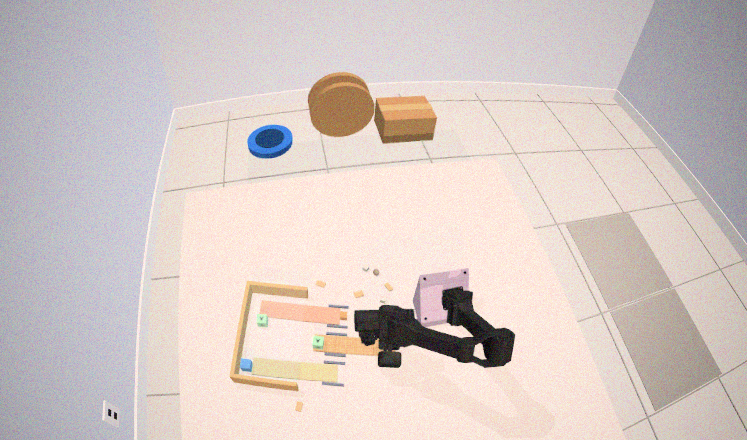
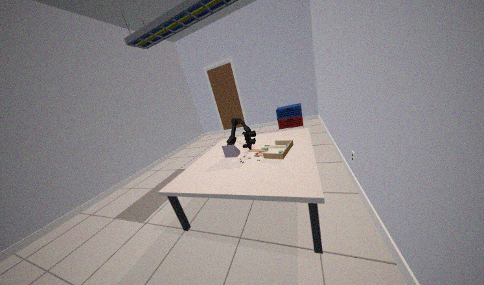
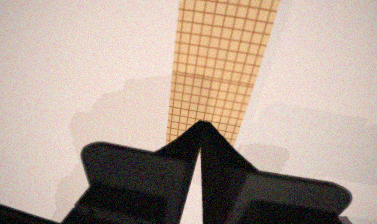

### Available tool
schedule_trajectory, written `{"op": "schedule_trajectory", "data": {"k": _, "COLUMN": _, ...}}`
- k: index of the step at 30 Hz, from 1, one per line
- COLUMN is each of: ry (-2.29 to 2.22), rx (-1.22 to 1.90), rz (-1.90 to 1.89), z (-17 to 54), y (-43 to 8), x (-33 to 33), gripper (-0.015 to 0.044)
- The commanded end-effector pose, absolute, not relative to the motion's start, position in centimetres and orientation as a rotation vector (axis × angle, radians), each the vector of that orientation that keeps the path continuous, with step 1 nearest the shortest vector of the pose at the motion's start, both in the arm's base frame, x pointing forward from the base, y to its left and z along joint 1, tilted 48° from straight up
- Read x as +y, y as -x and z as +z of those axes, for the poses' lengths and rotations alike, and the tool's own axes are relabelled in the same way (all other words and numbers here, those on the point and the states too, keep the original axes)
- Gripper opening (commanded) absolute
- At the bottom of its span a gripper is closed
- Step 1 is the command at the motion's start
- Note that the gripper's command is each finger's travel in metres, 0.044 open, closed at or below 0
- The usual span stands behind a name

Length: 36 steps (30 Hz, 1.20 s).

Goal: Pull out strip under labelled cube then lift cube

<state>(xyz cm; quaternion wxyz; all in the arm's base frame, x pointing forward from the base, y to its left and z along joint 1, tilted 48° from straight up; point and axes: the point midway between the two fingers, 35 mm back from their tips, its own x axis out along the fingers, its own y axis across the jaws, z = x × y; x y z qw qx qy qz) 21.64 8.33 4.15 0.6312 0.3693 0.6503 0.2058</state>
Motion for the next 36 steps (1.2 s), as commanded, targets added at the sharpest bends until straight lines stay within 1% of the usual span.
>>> {"op": "schedule_trajectory", "data": {"k": 1, "ry": -0.853, "rx": 1.519, "rz": 0.474, "z": 3.9, "y": -20.8, "x": 8.8, "gripper": 0.0}}
{"op": "schedule_trajectory", "data": {"k": 33, "ry": -0.853, "rx": 1.519, "rz": 0.474, "z": 3.9, "y": -20.8, "x": 8.8, "gripper": 0.0}}
{"op": "schedule_trajectory", "data": {"k": 34, "ry": -0.846, "rx": 1.49, "rz": 0.47, "z": 4.2, "y": -21.6, "x": 8.2, "gripper": 0.0}}
{"op": "schedule_trajectory", "data": {"k": 36, "ry": -0.845, "rx": 1.501, "rz": 0.468, "z": 5.1, "y": -21.7, "x": 7.2, "gripper": 0.0}}
